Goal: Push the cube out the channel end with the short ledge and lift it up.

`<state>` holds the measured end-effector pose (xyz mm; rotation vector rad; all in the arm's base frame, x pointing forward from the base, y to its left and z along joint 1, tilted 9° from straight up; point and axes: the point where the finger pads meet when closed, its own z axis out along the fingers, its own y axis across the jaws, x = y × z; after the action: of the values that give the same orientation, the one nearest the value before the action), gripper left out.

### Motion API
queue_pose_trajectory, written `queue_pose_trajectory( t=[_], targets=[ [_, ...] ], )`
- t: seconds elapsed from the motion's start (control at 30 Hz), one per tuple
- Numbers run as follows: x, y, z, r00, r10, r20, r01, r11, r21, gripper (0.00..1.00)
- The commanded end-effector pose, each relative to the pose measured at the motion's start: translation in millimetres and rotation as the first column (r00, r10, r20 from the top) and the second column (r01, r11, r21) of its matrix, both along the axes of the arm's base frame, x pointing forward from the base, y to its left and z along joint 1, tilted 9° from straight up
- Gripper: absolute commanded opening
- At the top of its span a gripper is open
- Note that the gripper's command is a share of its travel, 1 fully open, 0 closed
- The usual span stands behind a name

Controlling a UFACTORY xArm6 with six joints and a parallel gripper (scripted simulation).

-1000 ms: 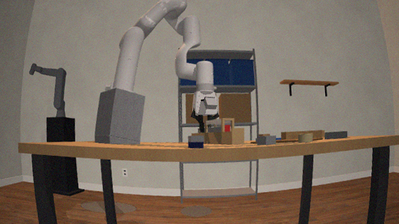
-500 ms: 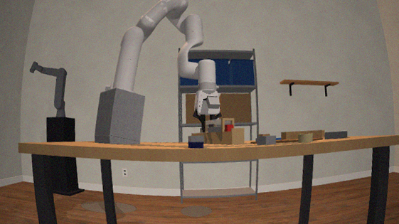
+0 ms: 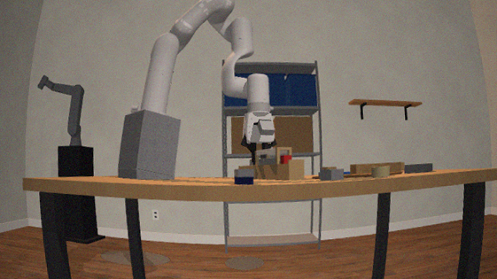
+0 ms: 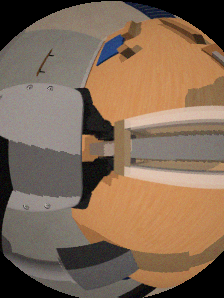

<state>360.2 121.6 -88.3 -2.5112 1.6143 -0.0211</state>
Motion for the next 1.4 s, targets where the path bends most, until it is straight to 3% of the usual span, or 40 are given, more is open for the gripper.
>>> queue_pose_trajectory(
  t=[0.0, 0.23, 0.27, 1.37],
  targets=[
    [1.0, 0.2, 0.8, 1.0, 0.0, 0.003, 0.0, 1.0, 0.001, 0.0],
    [1.0, 0.2, 0.8, 1.0, 0.0, 0.003, 0.0, 1.0, 0.001, 0.0],
    [1.0, 0.2, 0.8, 1.0, 0.0, 0.003, 0.0, 1.0, 0.001, 0.38],
    [1.0, 0.2, 0.8, 1.0, 0.0, 0.003, 0.0, 1.0, 0.001, 0.38]
  ],
)
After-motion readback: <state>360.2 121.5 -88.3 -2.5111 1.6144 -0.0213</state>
